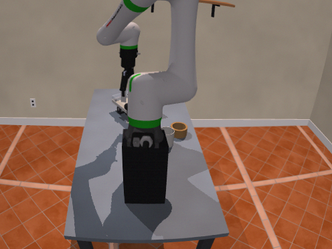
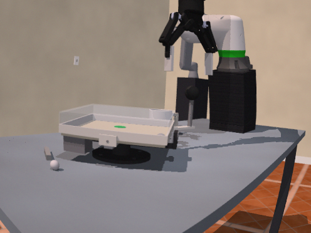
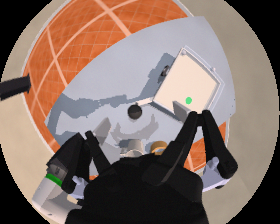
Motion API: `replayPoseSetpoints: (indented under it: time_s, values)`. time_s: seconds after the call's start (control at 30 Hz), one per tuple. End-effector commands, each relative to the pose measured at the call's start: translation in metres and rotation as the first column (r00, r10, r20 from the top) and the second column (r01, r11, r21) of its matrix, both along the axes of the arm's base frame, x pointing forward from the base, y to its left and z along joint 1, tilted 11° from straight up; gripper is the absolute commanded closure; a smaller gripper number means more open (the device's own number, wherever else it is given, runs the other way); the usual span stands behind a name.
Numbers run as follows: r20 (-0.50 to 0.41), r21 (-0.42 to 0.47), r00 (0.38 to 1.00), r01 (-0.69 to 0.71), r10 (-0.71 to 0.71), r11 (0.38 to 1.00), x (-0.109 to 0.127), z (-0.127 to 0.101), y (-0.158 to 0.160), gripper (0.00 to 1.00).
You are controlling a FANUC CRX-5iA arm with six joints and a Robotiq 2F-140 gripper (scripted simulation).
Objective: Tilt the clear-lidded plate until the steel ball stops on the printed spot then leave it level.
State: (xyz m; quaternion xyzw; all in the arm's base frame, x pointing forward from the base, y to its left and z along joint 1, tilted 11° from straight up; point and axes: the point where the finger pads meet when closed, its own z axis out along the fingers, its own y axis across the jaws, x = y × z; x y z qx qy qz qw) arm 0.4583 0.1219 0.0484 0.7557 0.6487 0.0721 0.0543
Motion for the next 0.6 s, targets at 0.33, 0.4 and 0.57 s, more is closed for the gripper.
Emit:
replayPoseSetpoints:
  time_s: [0.33, 0.4, 0.57]
  values:
    - [0.013, 0.001, 0.999, -0.037, 0.037, 0.999, -0.0169, -0.0080, -0.0066, 0.58]
    - [0.013, 0.001, 0.999, -0.037, 0.037, 0.999, -0.0169, -0.0080, -0.0066, 0.58]
    - [0.013, 0.001, 0.999, -0.037, 0.037, 0.999, -0.0169, -0.0080, -0.0066, 0.58]
